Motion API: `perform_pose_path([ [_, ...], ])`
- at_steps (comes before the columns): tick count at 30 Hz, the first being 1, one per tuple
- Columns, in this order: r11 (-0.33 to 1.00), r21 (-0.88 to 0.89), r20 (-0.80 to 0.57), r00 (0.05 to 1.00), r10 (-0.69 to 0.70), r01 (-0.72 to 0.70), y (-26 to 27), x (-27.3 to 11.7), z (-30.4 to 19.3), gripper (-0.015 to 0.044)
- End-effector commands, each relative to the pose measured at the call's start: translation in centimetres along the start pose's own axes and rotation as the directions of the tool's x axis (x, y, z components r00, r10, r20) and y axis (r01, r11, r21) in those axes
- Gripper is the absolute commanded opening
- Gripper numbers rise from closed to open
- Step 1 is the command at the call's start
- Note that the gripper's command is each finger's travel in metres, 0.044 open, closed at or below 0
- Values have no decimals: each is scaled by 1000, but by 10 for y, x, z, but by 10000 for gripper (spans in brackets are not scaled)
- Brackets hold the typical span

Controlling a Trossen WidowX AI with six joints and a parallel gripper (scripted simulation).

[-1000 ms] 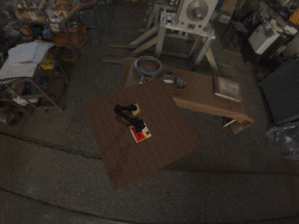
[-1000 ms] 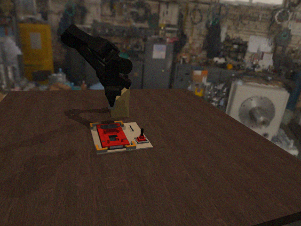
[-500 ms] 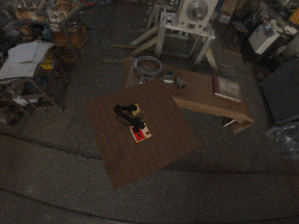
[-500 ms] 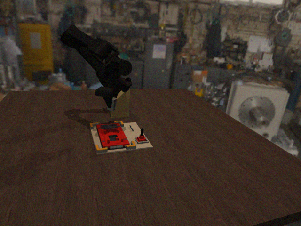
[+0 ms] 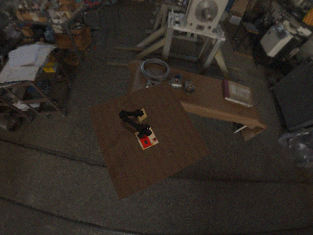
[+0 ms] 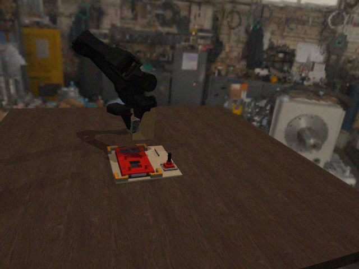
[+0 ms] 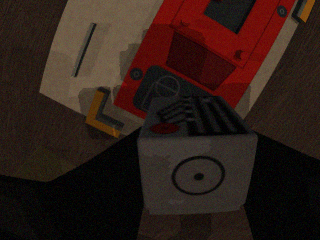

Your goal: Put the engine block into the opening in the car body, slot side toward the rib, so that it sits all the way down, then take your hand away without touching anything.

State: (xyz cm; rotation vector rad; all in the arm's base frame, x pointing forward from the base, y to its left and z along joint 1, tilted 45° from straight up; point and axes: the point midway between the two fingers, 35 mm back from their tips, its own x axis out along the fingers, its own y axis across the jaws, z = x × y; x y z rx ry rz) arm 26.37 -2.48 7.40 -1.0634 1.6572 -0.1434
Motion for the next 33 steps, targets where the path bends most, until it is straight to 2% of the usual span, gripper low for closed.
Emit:
perform_pose_path([
  [1, 990, 143, 0, 1000, -6, 6, -1, 2, 0, 0],
  [5, 964, 265, 0, 1000, -6, 6, -1, 3, 0, 0],
  [14, 917, 398, 0, 1000, -7, 6, 0, 15, 0, 0],
  [33, 915, 404, -1, 1000, -8, 8, 0, 48, 0, 0],
])
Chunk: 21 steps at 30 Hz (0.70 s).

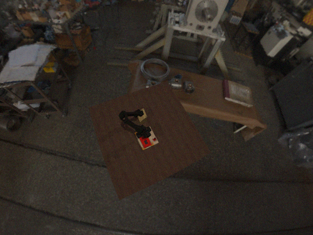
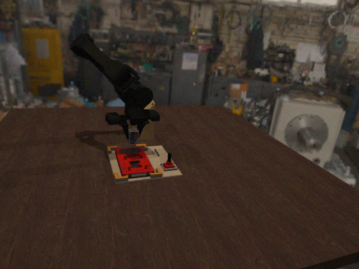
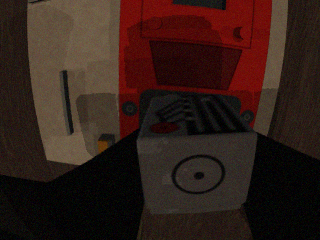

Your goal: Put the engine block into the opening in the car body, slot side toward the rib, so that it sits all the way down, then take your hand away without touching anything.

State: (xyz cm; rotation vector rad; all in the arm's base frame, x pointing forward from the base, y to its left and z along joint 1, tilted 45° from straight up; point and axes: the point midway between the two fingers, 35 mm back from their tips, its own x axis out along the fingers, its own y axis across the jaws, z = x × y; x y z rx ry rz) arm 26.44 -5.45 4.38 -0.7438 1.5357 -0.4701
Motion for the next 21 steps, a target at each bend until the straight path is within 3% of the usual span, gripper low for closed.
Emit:
perform_pose_path([
  [1, 1000, -5, 0, 1000, -6, 6, 0, 8, 0, 0],
  [21, 1000, -5, 0, 1000, -8, 8, -1, 44, -1, 0],
])
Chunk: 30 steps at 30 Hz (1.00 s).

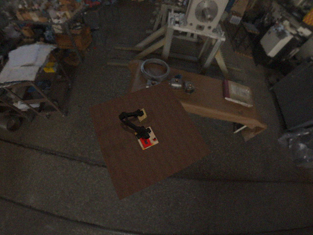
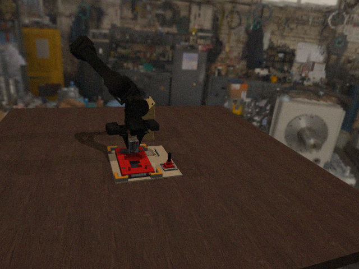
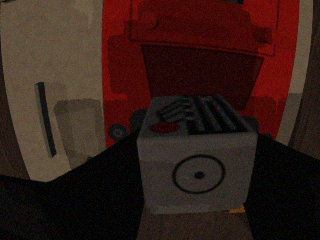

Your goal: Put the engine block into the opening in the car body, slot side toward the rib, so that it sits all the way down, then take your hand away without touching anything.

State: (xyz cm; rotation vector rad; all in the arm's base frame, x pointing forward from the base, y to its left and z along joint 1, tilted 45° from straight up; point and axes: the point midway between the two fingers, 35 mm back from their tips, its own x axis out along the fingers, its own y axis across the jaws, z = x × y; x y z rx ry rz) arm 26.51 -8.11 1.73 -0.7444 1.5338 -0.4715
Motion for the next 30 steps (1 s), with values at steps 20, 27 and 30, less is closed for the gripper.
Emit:
perform_pose_path([
  [20, 1000, -6, -1, 1000, -7, 7, 0, 26, -1, 0],
  [27, 1000, -6, -1, 1000, -7, 7, 0, 30, -1, 0],
  [30, 1000, -14, 19, 1000, -9, 9, 1, 21, 3, 26],
])
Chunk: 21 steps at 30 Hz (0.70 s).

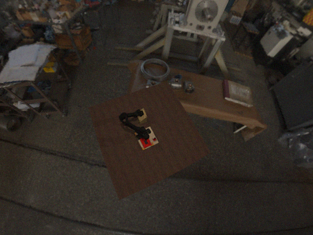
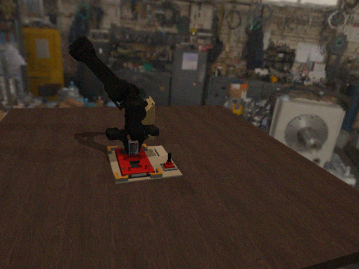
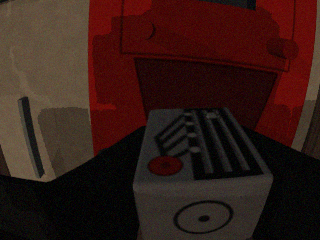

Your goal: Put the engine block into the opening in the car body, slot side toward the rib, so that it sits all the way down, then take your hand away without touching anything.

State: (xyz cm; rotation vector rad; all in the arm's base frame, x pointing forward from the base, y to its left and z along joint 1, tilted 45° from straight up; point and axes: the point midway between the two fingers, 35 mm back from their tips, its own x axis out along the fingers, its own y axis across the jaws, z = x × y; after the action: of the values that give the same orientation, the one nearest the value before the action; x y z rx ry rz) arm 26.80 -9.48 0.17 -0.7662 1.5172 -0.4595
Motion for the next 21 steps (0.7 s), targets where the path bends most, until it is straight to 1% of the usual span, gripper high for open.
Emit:
perform_pose_path([
  [1, 1000, 1, -1, 1000, 1, -1, 0, 0, 0, 53],
  [16, 1000, 1, -1, 1000, 1, -1, 0, 0, 0, 440],
  [21, 1000, 1, -1, 1000, 1, -1, 0, 0, 0, 440],
])
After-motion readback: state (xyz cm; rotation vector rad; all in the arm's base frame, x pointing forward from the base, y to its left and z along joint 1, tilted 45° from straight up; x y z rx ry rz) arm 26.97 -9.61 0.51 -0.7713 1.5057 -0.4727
